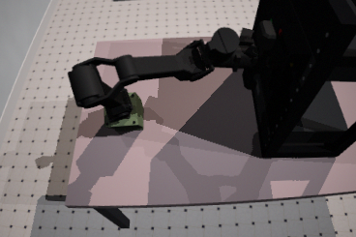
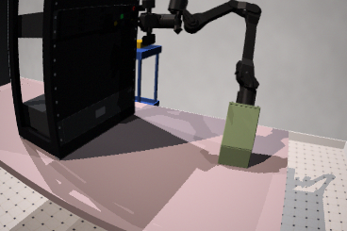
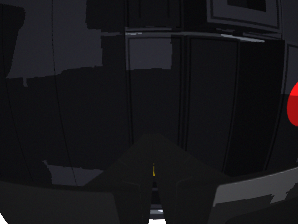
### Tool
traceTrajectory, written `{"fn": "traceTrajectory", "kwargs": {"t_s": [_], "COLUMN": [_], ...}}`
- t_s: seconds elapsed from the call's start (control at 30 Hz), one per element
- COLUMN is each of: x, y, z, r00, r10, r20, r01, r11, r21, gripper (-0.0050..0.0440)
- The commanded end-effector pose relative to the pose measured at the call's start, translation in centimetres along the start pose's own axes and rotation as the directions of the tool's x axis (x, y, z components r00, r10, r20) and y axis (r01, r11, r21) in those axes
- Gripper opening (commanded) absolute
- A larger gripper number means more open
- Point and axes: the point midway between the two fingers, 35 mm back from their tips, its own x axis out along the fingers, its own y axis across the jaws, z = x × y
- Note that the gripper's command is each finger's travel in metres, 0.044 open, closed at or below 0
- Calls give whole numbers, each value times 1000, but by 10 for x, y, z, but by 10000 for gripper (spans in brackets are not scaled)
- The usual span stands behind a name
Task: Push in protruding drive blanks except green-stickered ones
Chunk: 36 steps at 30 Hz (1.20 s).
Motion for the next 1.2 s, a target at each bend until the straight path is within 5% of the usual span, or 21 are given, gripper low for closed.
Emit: {"fn": "traceTrajectory", "kwargs": {"t_s": [0.0,0.33,0.83,1.17], "x": [4,0,-70,-78], "y": [-24,-23,-21,-24], "z": [-7,-7,-6,-6], "r00": [998,998,998,998], "r10": [-58,-58,-58,-58], "r20": [-9,-9,-9,-9], "r01": [59,59,59,59], "r11": [998,998,998,998], "r21": [24,24,24,24], "gripper": [0,0,0,0]}}
